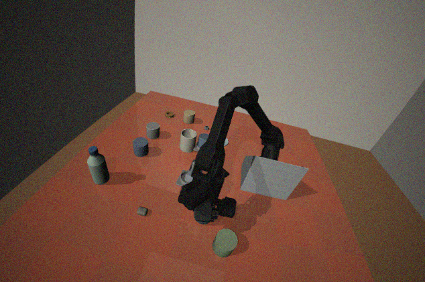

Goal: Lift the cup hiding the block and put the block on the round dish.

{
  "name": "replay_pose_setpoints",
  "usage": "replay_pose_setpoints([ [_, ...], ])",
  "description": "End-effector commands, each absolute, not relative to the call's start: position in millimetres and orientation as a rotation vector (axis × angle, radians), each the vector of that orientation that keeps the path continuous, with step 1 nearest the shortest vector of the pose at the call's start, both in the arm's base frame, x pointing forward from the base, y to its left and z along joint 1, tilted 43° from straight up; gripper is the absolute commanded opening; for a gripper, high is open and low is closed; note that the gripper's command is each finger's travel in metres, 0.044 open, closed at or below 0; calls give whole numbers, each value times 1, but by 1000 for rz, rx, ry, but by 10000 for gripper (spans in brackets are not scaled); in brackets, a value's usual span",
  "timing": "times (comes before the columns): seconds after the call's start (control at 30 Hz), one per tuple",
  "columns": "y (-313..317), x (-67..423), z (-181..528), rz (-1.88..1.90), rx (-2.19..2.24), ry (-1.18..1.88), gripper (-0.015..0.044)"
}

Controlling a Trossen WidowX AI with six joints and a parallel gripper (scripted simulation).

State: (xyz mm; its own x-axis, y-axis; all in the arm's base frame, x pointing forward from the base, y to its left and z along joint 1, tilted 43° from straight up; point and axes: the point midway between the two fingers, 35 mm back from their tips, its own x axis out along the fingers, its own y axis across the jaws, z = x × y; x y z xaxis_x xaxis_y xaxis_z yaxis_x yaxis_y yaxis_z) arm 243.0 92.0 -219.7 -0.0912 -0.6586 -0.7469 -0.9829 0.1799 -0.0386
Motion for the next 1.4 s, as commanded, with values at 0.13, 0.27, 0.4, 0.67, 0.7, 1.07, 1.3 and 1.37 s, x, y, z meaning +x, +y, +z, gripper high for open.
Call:
replay_pose_setpoints([
  [0.13, 82, 241, -230, 654, -1554, 1825, 0],
  [0.27, 85, 241, -226, 653, -1546, 1830, 105],
  [0.4, 85, 241, -226, 653, -1546, 1830, 210],
  [0.67, 87, 241, -224, 653, -1547, 1829, 420],
  [0.7, 93, 243, -218, 654, -1548, 1828, 440],
  [1.07, 119, 254, -178, 643, -1542, 1824, 387],
  [1.3, 74, 315, -90, 496, -1452, 1830, 260],
  [1.37, 66, 321, -77, 475, -1440, 1832, 260],
])
